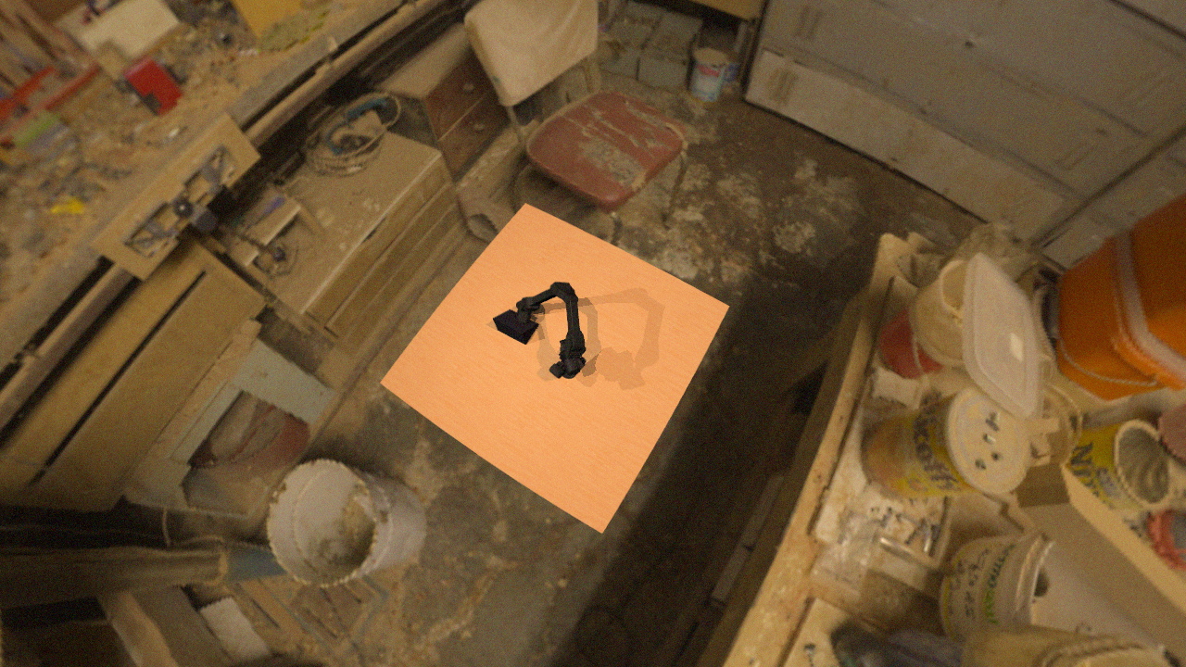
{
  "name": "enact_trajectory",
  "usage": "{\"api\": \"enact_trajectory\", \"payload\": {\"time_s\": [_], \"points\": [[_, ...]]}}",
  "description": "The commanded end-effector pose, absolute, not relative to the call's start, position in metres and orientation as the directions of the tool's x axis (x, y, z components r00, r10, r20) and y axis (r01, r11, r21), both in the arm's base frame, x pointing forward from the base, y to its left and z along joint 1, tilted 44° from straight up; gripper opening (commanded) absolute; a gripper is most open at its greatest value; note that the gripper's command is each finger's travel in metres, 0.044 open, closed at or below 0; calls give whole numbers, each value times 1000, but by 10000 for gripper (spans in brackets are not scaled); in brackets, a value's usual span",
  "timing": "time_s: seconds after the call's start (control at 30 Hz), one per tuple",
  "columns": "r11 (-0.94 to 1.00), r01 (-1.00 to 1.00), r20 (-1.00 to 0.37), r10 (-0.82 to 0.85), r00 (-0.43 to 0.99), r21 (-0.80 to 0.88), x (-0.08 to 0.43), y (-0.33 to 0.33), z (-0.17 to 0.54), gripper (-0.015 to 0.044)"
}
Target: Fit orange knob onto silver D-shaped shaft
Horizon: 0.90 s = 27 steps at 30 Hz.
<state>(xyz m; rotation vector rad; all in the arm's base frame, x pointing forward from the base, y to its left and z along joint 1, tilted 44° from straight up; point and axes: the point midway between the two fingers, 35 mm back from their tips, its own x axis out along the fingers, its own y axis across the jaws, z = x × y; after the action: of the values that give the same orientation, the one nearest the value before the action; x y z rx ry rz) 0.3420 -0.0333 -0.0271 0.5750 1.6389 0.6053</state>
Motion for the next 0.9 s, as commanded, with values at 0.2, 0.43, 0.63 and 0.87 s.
{"api": "enact_trajectory", "payload": {"time_s": [0.2, 0.43, 0.63, 0.87], "points": [[739, 28, -729, 670, -141, 673, 342, -34, -24, 0], [739, 28, -729, 670, -141, 673, 344, -34, -24, 0], [739, 28, -729, 670, -141, 673, 343, -34, -26, 0], [739, 28, -729, 670, -141, 673, 341, -33, -26, 0]]}}
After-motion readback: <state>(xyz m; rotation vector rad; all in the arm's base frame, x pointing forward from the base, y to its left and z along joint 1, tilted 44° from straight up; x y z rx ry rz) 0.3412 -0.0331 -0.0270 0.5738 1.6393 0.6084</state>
